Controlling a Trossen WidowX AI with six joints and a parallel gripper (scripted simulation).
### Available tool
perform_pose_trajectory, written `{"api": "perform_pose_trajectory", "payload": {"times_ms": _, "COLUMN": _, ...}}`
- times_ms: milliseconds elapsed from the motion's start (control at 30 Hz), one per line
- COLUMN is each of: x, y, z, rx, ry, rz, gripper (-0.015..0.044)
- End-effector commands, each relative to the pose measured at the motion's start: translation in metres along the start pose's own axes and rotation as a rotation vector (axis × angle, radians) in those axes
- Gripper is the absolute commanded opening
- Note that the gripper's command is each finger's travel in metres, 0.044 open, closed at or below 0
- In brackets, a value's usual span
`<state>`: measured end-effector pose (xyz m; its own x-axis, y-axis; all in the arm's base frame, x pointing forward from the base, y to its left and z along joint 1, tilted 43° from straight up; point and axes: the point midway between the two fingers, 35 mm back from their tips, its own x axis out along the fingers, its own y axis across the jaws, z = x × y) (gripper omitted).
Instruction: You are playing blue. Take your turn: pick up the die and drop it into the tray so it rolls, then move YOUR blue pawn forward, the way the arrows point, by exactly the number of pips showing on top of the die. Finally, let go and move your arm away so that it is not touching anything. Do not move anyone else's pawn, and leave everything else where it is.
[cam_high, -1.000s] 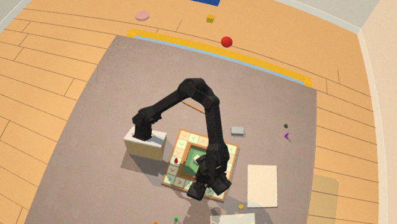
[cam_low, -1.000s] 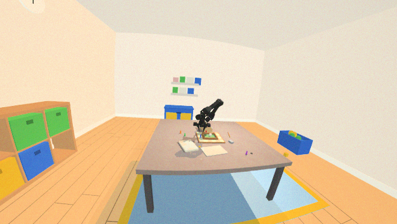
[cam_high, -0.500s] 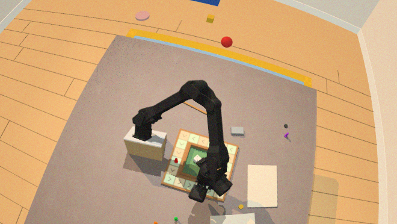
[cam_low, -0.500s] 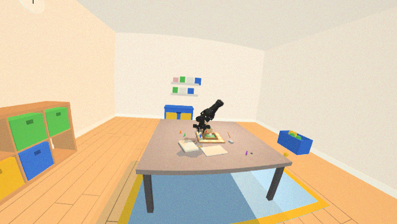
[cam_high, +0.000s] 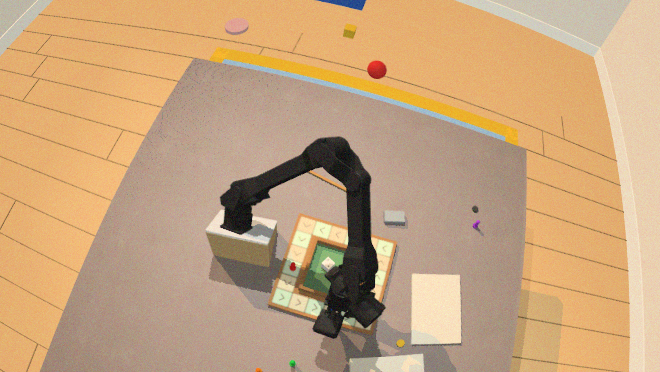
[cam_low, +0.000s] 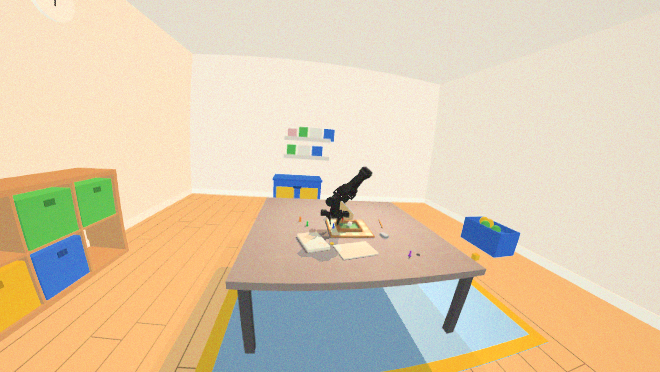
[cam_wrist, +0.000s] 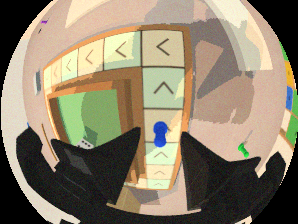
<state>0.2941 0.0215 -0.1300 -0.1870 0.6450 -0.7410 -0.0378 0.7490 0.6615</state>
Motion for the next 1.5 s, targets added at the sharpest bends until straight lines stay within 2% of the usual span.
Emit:
{"api": "perform_pose_trajectory", "payload": {"times_ms": 0, "x": 0.009, "y": 0.0, "z": -0.004, "rx": 0.012, "ry": 0.01, "rz": 0.008, "gripper": 0.02}}
{"api": "perform_pose_trajectory", "payload": {"times_ms": 133, "x": 0.012, "y": 0.0, "z": -0.005, "rx": 0.012, "ry": 0.01, "rz": 0.008, "gripper": 0.02}}
{"api": "perform_pose_trajectory", "payload": {"times_ms": 300, "x": 0.012, "y": 0.0, "z": -0.005, "rx": 0.012, "ry": 0.01, "rz": 0.008, "gripper": 0.0069}}
{"api": "perform_pose_trajectory", "payload": {"times_ms": 633, "x": 0.012, "y": 0.0, "z": -0.005, "rx": 0.012, "ry": 0.01, "rz": 0.008, "gripper": 0.0}}
{"api": "perform_pose_trajectory", "payload": {"times_ms": 733, "x": 0.002, "y": -0.001, "z": -0.002, "rx": 0.012, "ry": 0.009, "rz": 0.007, "gripper": 0.0}}
{"api": "perform_pose_trajectory", "payload": {"times_ms": 1233, "x": -0.11, "y": -0.003, "z": 0.001, "rx": 0.013, "ry": 0.01, "rz": 0.003, "gripper": 0.0}}
{"api": "perform_pose_trajectory", "payload": {"times_ms": 1467, "x": -0.111, "y": -0.003, "z": 0.008, "rx": 0.013, "ry": 0.009, "rz": 0.002, "gripper": 0.0}}
